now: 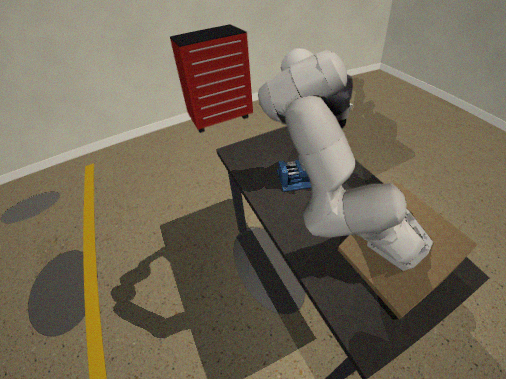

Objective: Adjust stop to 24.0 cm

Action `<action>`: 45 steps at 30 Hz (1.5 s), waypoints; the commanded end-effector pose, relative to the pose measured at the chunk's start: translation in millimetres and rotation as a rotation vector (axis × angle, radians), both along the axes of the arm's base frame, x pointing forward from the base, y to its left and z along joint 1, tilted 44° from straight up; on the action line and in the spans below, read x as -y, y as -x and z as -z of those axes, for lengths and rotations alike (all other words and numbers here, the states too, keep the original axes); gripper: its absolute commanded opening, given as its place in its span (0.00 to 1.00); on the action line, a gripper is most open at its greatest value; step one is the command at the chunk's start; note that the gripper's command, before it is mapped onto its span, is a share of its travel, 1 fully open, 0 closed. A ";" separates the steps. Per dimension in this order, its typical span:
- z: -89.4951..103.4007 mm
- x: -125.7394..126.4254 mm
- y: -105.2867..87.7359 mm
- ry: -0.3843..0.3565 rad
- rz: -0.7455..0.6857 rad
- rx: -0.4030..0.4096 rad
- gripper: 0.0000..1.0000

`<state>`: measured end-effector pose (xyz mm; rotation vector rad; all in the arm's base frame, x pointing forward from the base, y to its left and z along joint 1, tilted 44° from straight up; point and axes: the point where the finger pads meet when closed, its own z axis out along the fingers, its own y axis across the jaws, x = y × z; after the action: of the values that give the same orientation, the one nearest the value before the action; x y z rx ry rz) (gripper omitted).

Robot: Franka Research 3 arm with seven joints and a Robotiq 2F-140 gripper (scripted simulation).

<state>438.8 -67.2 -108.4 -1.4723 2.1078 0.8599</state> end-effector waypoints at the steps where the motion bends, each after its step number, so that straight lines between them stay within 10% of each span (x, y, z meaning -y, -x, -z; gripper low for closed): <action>1: 1.8 -0.3 -0.7 0.002 0.001 -0.003 0.04; 45: 14.8 -7.1 -11.9 0.002 0.001 -0.003 0.04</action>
<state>449.1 -62.6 -118.6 -1.4748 2.1057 0.8632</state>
